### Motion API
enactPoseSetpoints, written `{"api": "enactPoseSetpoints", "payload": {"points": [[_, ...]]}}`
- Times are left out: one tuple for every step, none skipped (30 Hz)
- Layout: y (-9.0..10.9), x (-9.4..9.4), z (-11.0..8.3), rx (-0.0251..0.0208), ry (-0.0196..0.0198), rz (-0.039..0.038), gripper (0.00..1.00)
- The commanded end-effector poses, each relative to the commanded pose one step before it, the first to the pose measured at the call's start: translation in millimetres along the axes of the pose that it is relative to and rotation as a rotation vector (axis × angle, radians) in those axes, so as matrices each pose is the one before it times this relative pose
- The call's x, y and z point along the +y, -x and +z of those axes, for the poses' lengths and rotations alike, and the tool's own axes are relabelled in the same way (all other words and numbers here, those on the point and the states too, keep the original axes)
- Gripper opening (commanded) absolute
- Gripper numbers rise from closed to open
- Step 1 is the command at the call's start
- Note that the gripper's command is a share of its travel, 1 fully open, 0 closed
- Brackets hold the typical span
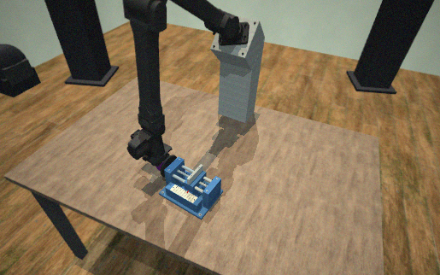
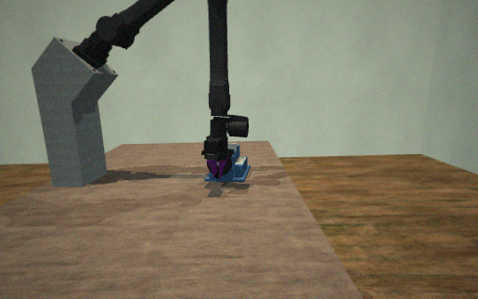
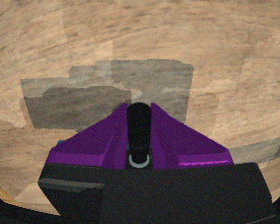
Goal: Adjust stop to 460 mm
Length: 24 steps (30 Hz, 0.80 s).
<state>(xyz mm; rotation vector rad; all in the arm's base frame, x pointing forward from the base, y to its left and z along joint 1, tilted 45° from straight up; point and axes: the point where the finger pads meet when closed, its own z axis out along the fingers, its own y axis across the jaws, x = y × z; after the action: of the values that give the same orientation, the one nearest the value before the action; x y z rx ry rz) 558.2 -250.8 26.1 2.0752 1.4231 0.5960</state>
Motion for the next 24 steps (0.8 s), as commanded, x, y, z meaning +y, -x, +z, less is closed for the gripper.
{"api": "enactPoseSetpoints", "payload": {"points": [[-7.04,48.7,-3.47,0.00105,0.0876,-0.00757,0.06],[-0.01,0.41,-0.17,-0.00002,0.00039,-0.00002,0.06],[0.0,0.08,-0.04,0.0,0.00009,-0.00001,0.06],[0.0,0.13,-0.08,-0.00001,0.00019,-0.00002,0.06],[-0.03,0.79,-0.49,-0.00004,0.00115,-0.00011,0.06],[-0.05,1.72,-1.05,-0.00008,0.00241,-0.00023,0.06],[-0.11,1.62,-1.5,0.00002,-0.00028,0.00004,0.06],[-0.18,1.95,-2.16,0.00016,-0.00166,0.00018,0.06],[-0.19,4.05,-2.68,0.00009,0.00475,-0.00046,0.06],[-0.21,5.57,-3.08,0.00007,0.00945,-0.00093,0.06],[-0.21,4.77,-2.93,0.00011,0.0064,-0.00062,0.06],[-0.08,1.59,-0.88,0.00023,-0.00103,0.00013,0.06],[-0.04,1.75,-0.54,0.00015,0.00109,-0.00009,0.06],[0.02,2.54,-0.45,-0.00011,0.00539,-0.00053,0.06],[0.0,0.0,0.0,0.0,0.0,0.0,0.06],[0.0,0.0,0.0,0.0,0.0,0.0,0.06],[0.03,2.05,-0.32,-0.00015,0.00471,-0.00047,0.06],[-0.02,0.56,-0.19,0.00009,0.00011,0.0,0.06],[0.0,0.24,-0.08,0.0,0.00004,0.0,0.06],[0.0,0.04,-0.01,0.0,0.00001,0.0,0.06],[0.0,0.02,-0.04,0.0,0.0,-0.00002,0.06],[0.0,0.11,-0.22,0.00003,0.00003,-0.0001,0.06],[-0.01,0.27,-0.51,0.00006,0.00007,-0.00024,0.06],[-0.02,0.44,-0.85,0.0001,0.00011,-0.00039,0.06]]}}
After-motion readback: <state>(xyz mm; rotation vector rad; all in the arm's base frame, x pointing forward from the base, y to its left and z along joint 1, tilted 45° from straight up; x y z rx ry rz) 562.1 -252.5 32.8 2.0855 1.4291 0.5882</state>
